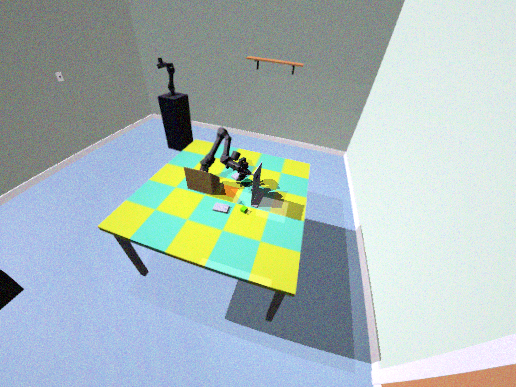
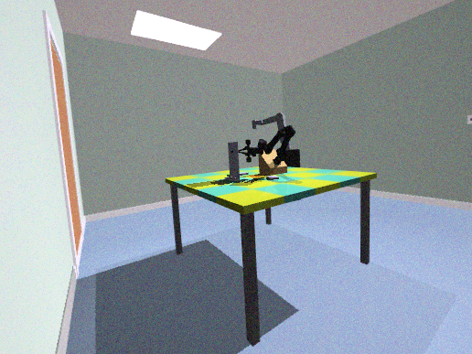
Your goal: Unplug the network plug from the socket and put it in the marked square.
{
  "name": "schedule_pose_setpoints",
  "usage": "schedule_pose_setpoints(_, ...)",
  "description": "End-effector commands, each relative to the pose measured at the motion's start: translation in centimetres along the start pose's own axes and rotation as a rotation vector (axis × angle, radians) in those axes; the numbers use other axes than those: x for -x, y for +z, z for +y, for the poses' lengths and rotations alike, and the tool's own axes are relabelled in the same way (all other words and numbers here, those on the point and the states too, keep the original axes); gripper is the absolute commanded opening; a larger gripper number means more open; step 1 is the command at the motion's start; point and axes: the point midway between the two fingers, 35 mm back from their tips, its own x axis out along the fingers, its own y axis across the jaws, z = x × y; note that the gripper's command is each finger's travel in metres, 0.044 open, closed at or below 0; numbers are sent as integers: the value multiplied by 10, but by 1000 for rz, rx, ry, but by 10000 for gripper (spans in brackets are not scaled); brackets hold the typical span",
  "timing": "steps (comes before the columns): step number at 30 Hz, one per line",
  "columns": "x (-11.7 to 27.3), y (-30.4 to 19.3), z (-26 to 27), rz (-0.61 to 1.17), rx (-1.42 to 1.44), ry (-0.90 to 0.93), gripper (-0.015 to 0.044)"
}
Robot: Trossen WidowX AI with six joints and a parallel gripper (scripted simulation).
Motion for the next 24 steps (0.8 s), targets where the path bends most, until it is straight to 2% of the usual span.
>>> schedule_pose_setpoints(1, 5, -2, 2, 1, 0, 7, 0)
schedule_pose_setpoints(24, 19, -4, 2, 2, 0, 7, 0)
